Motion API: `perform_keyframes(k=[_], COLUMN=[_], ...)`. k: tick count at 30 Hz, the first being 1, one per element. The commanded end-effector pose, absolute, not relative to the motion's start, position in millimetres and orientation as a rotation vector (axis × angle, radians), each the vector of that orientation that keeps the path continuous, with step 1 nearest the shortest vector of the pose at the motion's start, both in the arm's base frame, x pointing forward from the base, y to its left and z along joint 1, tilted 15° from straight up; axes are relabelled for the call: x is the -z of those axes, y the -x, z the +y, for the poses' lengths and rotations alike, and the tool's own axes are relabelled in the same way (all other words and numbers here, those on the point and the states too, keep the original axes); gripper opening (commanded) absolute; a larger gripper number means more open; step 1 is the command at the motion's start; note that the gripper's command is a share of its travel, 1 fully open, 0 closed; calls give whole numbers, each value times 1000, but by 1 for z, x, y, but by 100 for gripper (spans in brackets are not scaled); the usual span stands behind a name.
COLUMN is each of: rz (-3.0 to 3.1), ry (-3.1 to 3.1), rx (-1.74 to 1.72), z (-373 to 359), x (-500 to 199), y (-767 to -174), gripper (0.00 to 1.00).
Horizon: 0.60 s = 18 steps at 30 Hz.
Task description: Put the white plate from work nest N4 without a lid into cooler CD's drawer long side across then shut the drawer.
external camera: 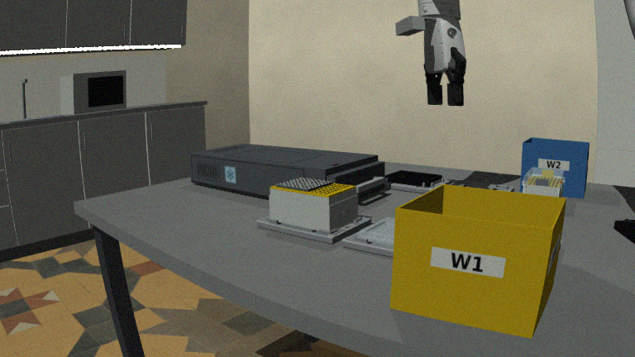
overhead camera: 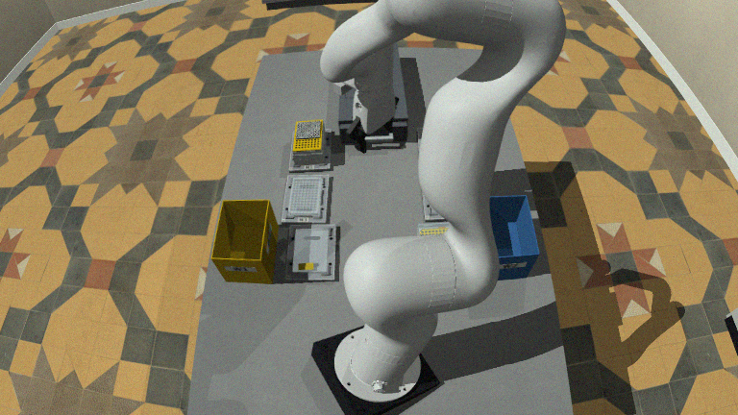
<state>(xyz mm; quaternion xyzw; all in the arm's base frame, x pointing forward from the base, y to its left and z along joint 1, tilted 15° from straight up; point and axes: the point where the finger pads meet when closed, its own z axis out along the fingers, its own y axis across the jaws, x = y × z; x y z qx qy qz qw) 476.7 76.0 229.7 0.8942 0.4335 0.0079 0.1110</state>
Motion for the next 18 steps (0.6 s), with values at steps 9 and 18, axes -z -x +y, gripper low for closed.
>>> perform_keyframes(k=[9,18], rz=[699,272], ry=[-2810,-2895], rx=[-113,-165], z=[80,80], x=[-259,-264], y=[-422,-411], gripper=[100,100])
